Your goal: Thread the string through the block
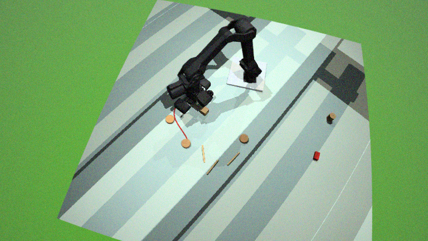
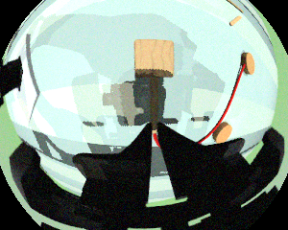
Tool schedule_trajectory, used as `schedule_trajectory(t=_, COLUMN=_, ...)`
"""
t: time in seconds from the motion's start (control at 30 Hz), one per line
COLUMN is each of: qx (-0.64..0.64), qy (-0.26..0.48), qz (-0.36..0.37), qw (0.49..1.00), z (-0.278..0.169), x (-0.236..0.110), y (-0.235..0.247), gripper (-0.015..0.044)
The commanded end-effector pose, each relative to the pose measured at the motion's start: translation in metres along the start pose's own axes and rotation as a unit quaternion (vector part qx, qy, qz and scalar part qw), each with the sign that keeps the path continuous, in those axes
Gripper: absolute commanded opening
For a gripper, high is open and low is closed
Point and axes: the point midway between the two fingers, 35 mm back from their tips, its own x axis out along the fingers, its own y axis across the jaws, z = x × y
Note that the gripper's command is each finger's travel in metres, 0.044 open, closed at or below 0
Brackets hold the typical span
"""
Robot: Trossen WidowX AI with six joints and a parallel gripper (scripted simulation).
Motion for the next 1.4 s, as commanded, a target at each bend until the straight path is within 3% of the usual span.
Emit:
schedule_trajectory(t=0.0, qx=0.002, qy=0.001, qz=0.003, qw=1.0, z=0.006, x=0.002, y=0.003, gripper=0.0)
schedule_trajectory(t=1.0, qx=0.002, qy=0.0, qz=0.003, qw=1.0, z=0.041, x=0.001, y=0.002, gripper=0.0)
schedule_trajectory(t=1.17, qx=-0.001, qy=-0.001, qz=0.0, qw=1.0, z=0.038, x=0.0, y=0.0, gripper=0.0123)
schedule_trajectory(t=1.3, qx=-0.001, qy=-0.001, qz=0.0, qw=1.0, z=0.038, x=-0.003, y=0.0, gripper=0.0123)
schedule_trajectory(t=1.37, qx=0.0, qy=-0.001, qz=0.0, qw=1.0, z=0.037, x=-0.023, y=-0.002, gripper=0.0123)
